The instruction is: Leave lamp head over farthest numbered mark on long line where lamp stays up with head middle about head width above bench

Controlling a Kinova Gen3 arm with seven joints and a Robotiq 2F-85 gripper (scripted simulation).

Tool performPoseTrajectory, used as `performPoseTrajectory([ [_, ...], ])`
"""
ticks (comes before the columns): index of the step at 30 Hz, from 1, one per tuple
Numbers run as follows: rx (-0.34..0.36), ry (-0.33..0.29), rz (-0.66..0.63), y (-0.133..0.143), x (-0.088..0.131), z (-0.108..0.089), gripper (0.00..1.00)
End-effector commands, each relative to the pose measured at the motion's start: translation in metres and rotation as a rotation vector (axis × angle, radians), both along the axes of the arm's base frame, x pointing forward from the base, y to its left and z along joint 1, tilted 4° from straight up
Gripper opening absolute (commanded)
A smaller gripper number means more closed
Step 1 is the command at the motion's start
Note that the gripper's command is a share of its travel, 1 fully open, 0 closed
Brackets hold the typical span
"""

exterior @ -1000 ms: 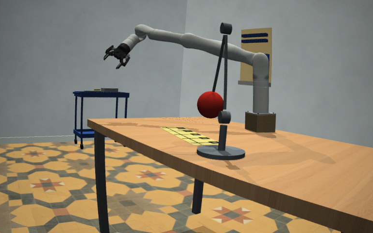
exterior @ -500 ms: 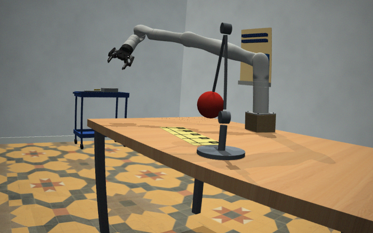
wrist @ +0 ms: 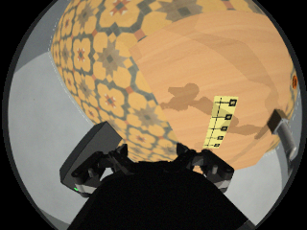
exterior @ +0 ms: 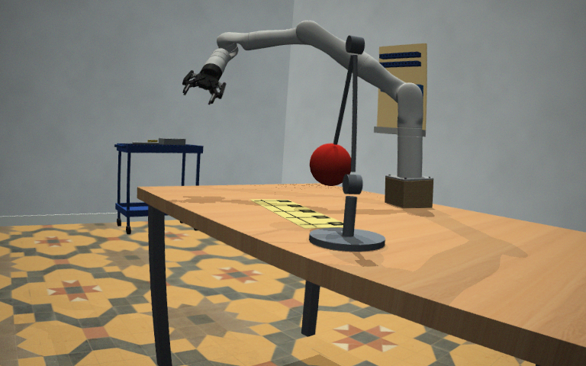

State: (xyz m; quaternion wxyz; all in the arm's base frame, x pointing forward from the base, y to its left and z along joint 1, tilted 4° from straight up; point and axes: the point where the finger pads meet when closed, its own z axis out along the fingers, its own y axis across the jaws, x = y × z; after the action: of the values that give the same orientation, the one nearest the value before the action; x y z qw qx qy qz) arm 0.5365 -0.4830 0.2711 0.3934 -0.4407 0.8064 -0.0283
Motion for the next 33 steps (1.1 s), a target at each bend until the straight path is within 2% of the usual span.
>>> performPoseTrajectory([
  [1, 0.026, 0.006, 0.002, 0.034, -0.008, 0.008, 1.0],
  [5, 0.078, 0.041, 0.043, 0.059, -0.014, 0.01, 1.0],
  [7, 0.078, 0.041, 0.043, 0.059, -0.014, 0.01, 1.0],
  [22, 0.159, 0.092, 0.074, 0.149, -0.037, 0.031, 1.0],
  [24, 0.159, 0.092, 0.074, 0.149, -0.037, 0.031, 1.0],
  [33, 0.215, 0.125, 0.097, 0.201, -0.053, 0.051, 1.0],
])
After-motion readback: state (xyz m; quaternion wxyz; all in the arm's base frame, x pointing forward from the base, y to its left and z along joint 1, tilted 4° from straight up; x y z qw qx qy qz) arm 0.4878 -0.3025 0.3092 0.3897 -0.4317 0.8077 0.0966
